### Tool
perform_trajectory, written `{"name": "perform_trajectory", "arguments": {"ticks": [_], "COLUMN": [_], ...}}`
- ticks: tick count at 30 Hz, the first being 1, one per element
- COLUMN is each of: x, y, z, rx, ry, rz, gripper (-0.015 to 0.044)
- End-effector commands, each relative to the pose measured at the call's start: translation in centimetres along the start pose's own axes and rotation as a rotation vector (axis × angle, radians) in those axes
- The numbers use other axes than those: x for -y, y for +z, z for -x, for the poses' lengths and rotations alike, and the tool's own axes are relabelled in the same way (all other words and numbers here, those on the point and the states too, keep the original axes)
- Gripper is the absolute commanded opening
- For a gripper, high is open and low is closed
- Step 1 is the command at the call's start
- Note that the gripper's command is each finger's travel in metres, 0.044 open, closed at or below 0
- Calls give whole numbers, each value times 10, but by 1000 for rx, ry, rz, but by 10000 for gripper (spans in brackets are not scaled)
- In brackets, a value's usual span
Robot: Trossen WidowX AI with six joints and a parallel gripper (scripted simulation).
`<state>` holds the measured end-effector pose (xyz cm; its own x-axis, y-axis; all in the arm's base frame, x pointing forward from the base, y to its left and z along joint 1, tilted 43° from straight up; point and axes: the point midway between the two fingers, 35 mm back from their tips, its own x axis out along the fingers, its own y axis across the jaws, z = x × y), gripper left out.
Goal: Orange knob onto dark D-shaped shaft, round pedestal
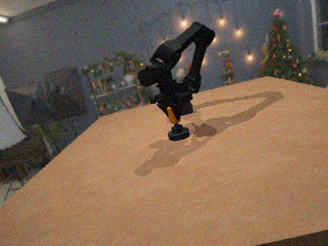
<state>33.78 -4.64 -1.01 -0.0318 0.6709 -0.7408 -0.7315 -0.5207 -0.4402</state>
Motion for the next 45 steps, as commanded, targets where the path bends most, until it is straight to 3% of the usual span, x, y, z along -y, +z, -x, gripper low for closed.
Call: {"name": "perform_trajectory", "arguments": {"ticks": [1,45], "x": [-1,2], "y": [1,0], "z": [1,4], "rx": [-3,-3], "ry": [0,0], "rz": [5,-20], "gripper": [0,0]}}
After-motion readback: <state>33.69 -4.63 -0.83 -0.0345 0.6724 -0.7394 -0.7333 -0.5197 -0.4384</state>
